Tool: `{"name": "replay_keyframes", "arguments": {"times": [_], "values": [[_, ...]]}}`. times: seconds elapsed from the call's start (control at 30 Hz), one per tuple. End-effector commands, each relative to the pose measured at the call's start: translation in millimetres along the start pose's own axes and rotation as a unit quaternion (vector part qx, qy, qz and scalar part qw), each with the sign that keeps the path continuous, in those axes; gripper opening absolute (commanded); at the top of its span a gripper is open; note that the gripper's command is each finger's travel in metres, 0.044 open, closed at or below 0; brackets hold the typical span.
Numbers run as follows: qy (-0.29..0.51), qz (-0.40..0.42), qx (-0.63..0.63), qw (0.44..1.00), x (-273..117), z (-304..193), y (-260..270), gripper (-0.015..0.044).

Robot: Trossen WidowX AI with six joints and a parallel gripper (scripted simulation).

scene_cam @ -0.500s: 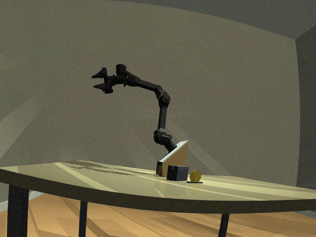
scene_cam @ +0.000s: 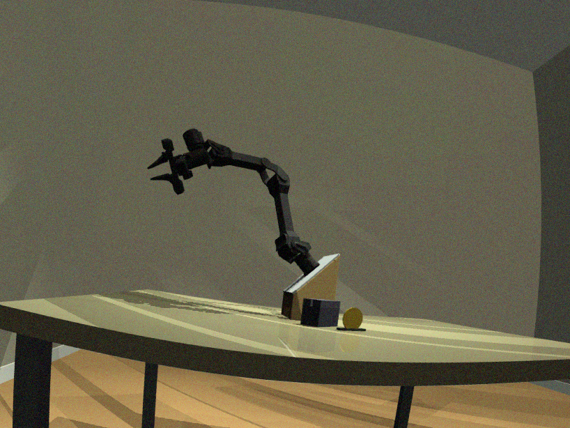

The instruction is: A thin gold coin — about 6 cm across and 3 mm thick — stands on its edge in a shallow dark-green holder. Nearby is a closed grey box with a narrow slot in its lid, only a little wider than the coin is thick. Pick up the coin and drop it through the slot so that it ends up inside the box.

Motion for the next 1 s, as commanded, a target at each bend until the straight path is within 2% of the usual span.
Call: {"name": "replay_keyframes", "arguments": {"times": [0.0, 0.23, 0.5, 0.63, 0.97], "values": [[-0.078, 0.048, 0.126, 0.988, 31.8, 61.5, 14.6, 0.0161], [-0.175, 0.127, 0.262, 0.941, 47.6, 148.3, 31.0, 0.0161], [-0.216, 0.233, 0.378, 0.870, 46.5, 233.6, 43.8, 0.0161], [-0.221, 0.320, 0.446, 0.806, 31.2, 299.1, 53.4, 0.0161], [-0.171, 0.466, 0.524, 0.692, -27.0, 408.4, 74.0, 0.0161]]}}
Point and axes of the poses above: the point midway between the two fingers, 35 mm back from their tips, its own x axis out along the fingers, its own y axis across the jaws, z = x × y, the point moved 3 cm from there along -x, back along the fingers, and after that the axes turned 6 degrees about -x, right-handed, at the moved point
